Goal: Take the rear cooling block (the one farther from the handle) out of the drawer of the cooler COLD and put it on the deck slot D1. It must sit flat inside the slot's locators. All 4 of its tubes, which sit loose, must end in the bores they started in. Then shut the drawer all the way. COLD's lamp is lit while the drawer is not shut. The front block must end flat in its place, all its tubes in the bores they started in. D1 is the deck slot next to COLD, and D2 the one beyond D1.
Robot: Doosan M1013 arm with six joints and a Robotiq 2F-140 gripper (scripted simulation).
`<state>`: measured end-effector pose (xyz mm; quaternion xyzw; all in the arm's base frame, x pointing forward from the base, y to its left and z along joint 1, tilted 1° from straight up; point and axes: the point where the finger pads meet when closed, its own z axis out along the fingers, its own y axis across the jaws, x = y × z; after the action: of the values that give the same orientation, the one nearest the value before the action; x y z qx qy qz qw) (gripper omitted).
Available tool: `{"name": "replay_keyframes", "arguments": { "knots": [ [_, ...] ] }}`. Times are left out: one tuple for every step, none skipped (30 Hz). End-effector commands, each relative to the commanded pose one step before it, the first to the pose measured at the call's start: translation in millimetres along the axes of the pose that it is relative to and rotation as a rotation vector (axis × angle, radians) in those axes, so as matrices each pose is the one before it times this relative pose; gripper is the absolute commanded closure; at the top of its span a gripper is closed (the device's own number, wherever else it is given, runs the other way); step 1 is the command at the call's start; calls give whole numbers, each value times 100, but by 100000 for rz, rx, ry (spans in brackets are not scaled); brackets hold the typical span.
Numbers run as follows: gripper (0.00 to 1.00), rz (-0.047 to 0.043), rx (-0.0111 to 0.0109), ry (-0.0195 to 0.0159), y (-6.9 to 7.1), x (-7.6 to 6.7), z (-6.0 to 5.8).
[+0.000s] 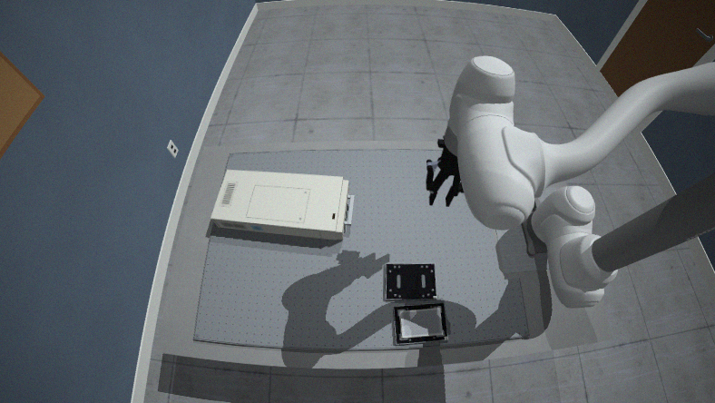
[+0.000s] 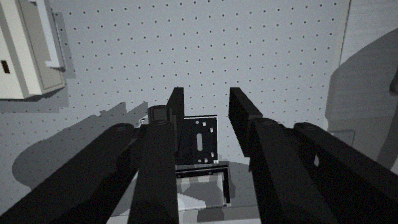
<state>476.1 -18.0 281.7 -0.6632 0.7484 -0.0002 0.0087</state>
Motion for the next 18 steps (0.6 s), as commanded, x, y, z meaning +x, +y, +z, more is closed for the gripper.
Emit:
{"name": "replay_keyframes", "arguments": {
  "knots": [
    [66,1186,105,114,-36,-16,-63],
    [66,2,-1,2,0,-5,0],
    [66,1,0,1,0,-2,0],
    [66,0,0,0,0,-1,0],
    [66,0,0,0,0,0,0],
    [66,0,0,0,0,0,0],
    [66,0,0,0,0,0,0],
    [66,0,0,0,0,0,0],
    [66,0,-7,0,5,1,8],
    [66,0,0,0,0,0,0],
    [66,0,0,0,0,0,0],
    [66,0,4,0,-2,0,-2],
    [66,0,0,0,0,0,0],
    [66,0,0,0,0,0,0],
    [66,0,0,0,0,0,0],
    [66,0,0,0,0,0,0],
    [66,0,3,1,-346,78,176],
    [66,1,1,1,-342,80,184]
  ]
}}
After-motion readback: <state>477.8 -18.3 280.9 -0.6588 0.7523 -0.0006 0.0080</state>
